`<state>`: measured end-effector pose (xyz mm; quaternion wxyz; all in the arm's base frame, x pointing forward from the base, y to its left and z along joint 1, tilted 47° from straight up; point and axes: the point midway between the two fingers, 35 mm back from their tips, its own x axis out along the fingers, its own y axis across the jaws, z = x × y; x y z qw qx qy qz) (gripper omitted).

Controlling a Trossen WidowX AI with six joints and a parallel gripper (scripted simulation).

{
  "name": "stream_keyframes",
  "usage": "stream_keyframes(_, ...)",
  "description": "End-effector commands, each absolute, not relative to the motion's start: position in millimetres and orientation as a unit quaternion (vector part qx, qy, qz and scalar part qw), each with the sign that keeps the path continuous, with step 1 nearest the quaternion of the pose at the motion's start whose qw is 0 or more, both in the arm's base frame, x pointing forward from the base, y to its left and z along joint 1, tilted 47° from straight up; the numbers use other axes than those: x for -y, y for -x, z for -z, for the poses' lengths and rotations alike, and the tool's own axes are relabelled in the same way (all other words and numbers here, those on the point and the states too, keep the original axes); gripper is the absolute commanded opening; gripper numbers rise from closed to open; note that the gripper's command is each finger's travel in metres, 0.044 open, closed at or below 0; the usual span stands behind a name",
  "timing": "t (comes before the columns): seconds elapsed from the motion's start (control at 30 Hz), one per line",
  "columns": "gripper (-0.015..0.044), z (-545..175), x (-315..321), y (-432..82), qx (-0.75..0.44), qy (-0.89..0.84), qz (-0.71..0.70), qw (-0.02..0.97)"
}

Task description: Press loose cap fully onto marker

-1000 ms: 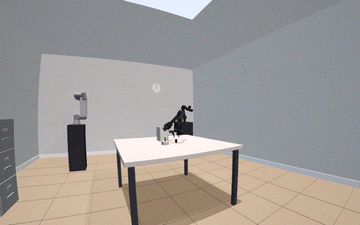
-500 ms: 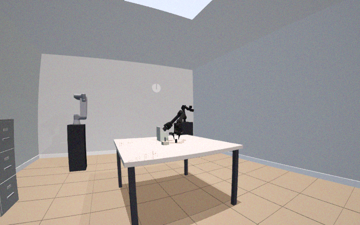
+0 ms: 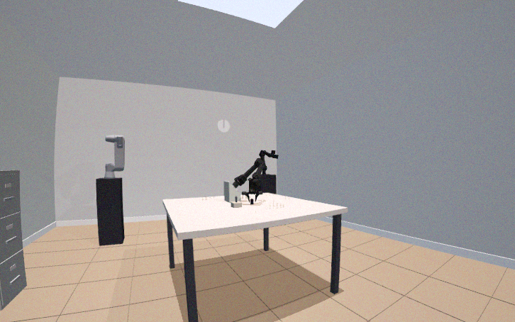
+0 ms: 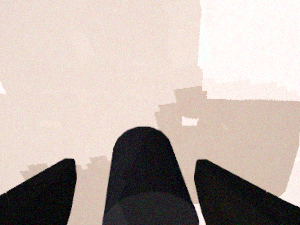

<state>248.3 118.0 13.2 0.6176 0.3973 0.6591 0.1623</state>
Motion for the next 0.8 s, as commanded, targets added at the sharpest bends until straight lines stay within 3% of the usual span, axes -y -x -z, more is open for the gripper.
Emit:
stream_keyframes(0.0, 0.0196, -8.1, -119.3, -245.7, -0.663, -0.400, -0.158, 0.612)
stream_keyframes(0.03, 0.0170, -8.1, -119.3, -245.7, -0.663, -0.400, -0.158, 0.612)
stream_keyframes(0.4, 0.0096, -8.7, -119.8, -245.9, -0.663, -0.400, -0.158, 0.612)
stream_keyframes(0.53, 0.0000, -12.0, -115.7, -246.3, -0.664, -0.399, -0.157, 0.613)
stream_keyframes(0.77, 0.0000, -21.7, -104.3, -246.7, -0.664, -0.398, -0.156, 0.613)
